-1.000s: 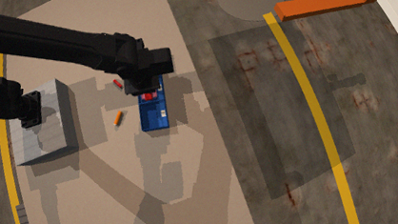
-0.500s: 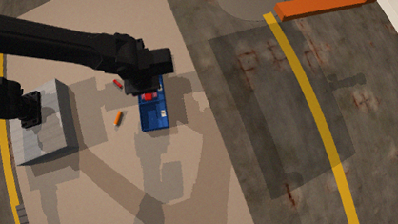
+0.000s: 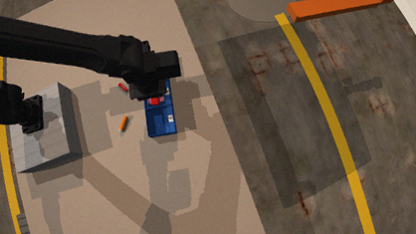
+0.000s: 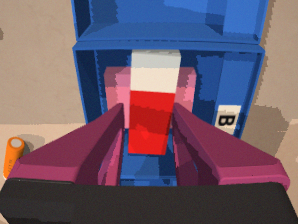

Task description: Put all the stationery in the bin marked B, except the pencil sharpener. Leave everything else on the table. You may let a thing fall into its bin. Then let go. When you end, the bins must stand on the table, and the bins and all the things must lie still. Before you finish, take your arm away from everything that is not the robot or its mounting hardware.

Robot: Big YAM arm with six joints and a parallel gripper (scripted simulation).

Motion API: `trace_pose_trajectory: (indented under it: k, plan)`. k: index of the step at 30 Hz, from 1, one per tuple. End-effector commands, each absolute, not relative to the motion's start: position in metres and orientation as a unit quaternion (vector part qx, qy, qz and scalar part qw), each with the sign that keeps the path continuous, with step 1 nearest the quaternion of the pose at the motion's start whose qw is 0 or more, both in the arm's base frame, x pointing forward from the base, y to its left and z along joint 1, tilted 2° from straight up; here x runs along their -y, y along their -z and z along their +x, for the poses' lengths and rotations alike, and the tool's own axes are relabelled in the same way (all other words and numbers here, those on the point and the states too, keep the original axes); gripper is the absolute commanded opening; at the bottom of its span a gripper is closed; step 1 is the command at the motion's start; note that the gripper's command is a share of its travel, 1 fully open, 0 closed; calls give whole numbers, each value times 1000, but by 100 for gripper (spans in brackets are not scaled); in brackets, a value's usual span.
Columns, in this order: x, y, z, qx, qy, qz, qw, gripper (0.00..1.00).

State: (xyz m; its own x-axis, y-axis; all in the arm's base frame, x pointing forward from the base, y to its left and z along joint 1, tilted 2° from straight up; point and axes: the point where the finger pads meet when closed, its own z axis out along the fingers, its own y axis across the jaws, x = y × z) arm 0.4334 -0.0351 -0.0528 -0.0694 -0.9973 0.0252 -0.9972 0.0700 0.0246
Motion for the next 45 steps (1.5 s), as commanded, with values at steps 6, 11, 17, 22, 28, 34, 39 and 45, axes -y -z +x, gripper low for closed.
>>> trace_pose_trajectory:
  k: [6,11,17,22,28,34,39,45]
  plan:
    - [38,17,461,728,-25,685,-9,28]
    - [38,10,461,728,-25,685,-9,28]
    - [37,5,459,728,-23,685,-8,28]
    - [35,-9,462,728,-25,685,-10,28]
    - [35,6,451,731,-14,683,1,28]
    - [35,6,451,731,-14,683,1,28]
    - [35,7,451,731,-14,683,1,28]
    - [28,10,449,729,-12,685,2,28]
